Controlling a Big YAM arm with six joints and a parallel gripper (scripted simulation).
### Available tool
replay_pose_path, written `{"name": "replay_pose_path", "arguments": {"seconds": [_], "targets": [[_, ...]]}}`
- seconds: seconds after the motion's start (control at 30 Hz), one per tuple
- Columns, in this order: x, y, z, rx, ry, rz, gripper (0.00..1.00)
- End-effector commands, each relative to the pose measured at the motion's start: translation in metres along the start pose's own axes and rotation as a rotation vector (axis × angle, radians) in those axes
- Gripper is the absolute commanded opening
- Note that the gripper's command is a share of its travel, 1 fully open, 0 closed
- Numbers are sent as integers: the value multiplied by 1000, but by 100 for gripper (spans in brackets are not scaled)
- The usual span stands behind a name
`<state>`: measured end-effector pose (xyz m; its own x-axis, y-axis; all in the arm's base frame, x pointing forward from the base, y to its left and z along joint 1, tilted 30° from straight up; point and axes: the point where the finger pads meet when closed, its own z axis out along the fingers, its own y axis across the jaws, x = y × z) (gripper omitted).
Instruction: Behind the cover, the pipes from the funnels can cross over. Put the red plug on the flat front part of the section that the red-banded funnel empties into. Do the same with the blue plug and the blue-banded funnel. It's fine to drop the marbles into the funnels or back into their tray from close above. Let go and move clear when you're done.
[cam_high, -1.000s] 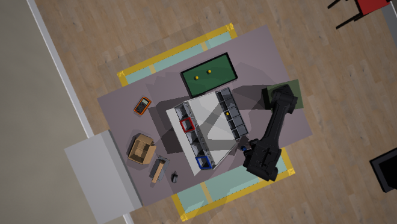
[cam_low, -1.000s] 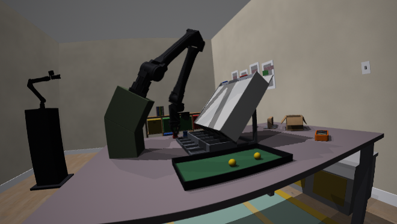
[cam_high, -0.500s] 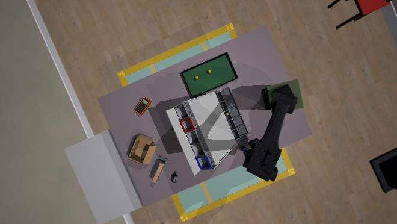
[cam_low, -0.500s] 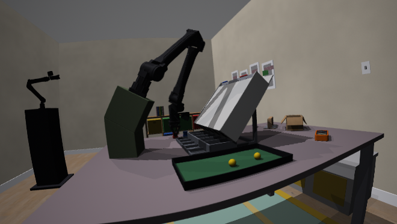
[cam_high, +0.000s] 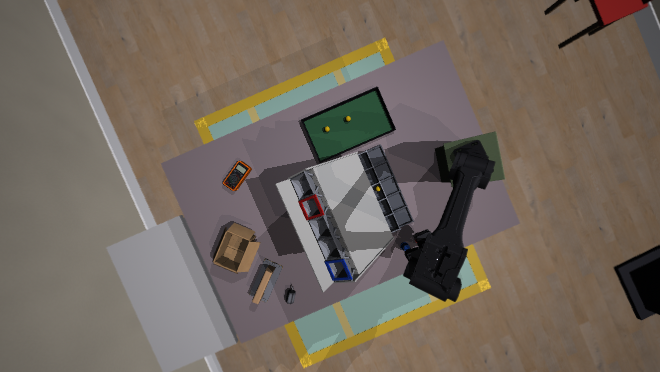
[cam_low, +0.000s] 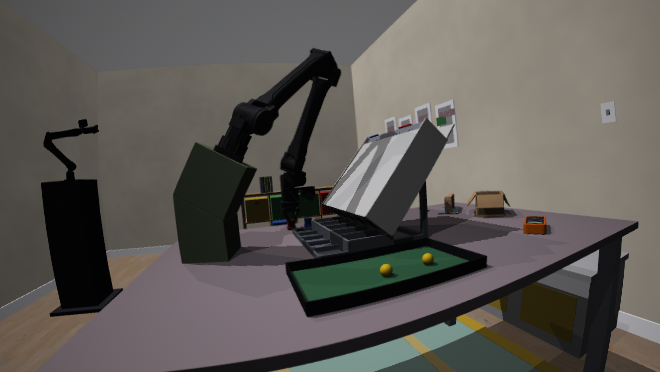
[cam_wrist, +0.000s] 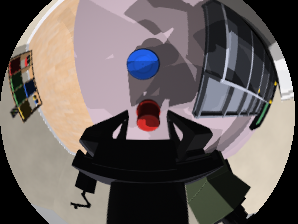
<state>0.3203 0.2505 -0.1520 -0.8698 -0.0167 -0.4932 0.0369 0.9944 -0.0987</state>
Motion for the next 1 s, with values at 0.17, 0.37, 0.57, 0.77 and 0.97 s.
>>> {"name": "replay_pose_path", "arguments": {"seconds": [0.17,0.37,0.57,0.77,0.97], "targets": [[3,-7,10,13,10,2,63],[3,-7,10,13,10,2,63],[3,-7,10,13,9,2,0],[3,-7,10,13,9,2,0],[3,-7,10,13,9,2,0]]}}
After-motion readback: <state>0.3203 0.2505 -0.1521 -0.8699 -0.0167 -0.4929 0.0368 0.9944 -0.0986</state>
